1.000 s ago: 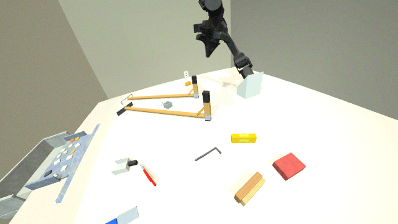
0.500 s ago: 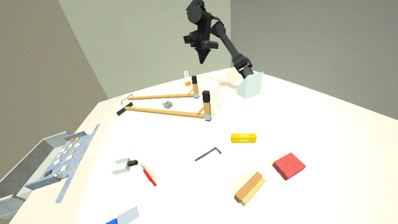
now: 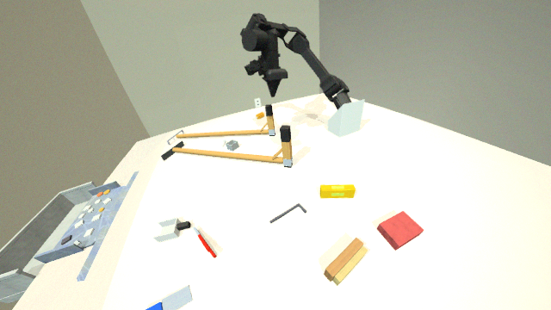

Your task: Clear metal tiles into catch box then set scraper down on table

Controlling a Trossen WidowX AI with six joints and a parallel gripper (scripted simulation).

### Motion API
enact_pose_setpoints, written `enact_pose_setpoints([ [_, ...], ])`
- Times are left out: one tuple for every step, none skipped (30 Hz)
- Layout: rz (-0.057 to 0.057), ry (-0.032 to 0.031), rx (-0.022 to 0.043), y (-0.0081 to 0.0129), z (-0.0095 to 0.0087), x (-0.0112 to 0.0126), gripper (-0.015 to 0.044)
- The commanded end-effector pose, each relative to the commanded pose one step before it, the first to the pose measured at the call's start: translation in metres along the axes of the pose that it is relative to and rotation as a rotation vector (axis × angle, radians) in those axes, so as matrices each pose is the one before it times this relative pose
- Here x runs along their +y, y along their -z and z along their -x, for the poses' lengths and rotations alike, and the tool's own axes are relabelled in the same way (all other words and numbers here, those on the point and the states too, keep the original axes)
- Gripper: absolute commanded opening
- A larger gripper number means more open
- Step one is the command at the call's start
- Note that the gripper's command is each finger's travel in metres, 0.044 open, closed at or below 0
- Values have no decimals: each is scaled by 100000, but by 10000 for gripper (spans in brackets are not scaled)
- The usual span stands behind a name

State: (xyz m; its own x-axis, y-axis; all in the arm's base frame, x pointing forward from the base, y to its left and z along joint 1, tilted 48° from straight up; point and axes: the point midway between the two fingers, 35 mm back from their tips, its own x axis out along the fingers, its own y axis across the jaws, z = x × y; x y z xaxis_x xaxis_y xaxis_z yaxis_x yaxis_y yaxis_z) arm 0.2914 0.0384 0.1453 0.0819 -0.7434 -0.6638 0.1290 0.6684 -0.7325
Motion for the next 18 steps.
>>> enact_pose_setpoints([
  [-3252,-292,4321,-534,-1034,-863,0],
  [-671,18,727,-98,-196,-183,0],
  [-403,11,436,-59,-118,-110,0],
  [-134,4,145,-20,-39,-37,0],
  [0,0,0,0,0,0,0],
  [1,-10,0,-6,-38,4,0],
  [3,-20,-1,-13,-77,8,0],
  [4,-29,-1,-19,-114,12,0],
  [5,-37,-2,-24,-151,15,0],
  [6,-44,-2,-29,-188,18,0],
  [7,-48,-3,-33,-219,20,0],
  [6,-48,-4,-33,-232,20,0],
  [6,-45,-5,-31,-233,19,0],
  [5,-42,-5,-30,-233,17,0],
  [4,-39,-6,-28,-233,16,0],
  [4,-36,-6,-26,-233,14,0],
  [3,-32,-6,-25,-233,13,0],
  [3,-29,-7,-23,-233,12,0],
])
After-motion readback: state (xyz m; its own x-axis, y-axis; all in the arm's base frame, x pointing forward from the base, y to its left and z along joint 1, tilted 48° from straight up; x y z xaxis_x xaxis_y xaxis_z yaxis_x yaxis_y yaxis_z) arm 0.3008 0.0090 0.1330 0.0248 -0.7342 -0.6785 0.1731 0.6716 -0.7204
